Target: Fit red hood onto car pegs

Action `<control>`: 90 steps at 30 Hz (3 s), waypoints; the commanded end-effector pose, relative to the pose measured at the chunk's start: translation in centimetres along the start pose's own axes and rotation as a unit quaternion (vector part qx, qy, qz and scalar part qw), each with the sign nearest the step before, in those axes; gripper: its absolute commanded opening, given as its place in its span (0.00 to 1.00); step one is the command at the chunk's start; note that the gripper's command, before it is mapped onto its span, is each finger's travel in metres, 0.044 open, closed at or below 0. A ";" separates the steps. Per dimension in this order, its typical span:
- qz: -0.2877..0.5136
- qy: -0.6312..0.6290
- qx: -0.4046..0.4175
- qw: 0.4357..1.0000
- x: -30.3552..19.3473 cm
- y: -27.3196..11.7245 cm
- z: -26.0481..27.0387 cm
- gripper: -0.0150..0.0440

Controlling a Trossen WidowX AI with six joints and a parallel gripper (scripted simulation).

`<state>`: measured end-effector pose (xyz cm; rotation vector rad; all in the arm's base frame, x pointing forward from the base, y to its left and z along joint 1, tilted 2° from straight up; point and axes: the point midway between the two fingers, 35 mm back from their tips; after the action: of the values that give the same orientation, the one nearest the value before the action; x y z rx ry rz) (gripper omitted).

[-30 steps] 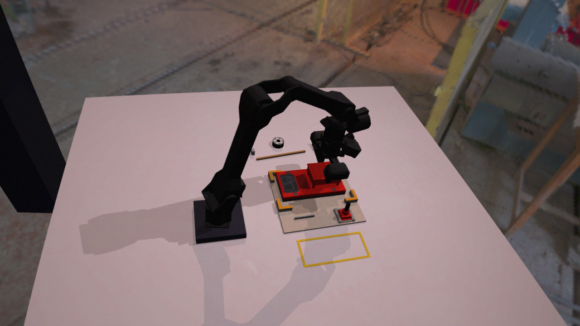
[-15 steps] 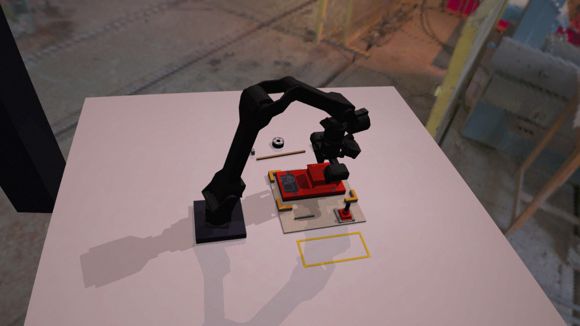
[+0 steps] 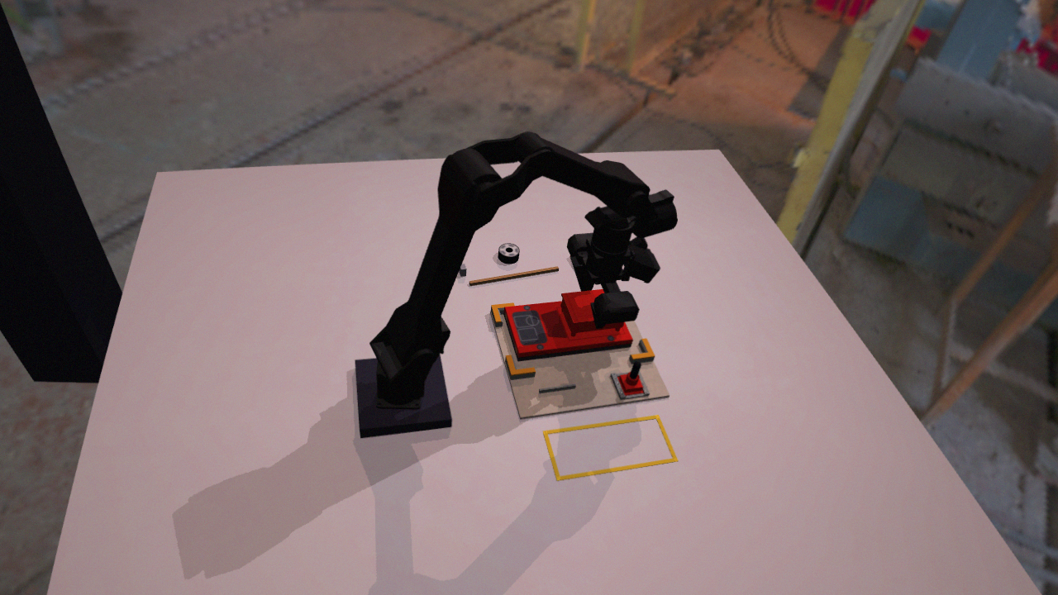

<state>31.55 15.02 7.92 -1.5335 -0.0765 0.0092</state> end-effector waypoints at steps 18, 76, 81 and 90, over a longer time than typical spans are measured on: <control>0.000 0.001 0.000 1.000 0.0 -0.1 0.0 0.25; 0.000 0.000 0.000 1.000 0.2 -2.5 0.1 1.00; -0.001 0.000 0.000 1.000 0.0 -6.4 0.0 1.00; -0.001 0.000 0.000 1.000 0.0 -6.4 0.0 1.00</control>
<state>31.24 14.77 14.22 -1.5320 -0.0755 0.0054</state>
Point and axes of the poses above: the point midway between the two fingers, 35 mm back from their tips, its own y axis out along the fingers, its own z axis across the jaws, x = y × z, and after that the axes turned 7 degrees about y, right-handed
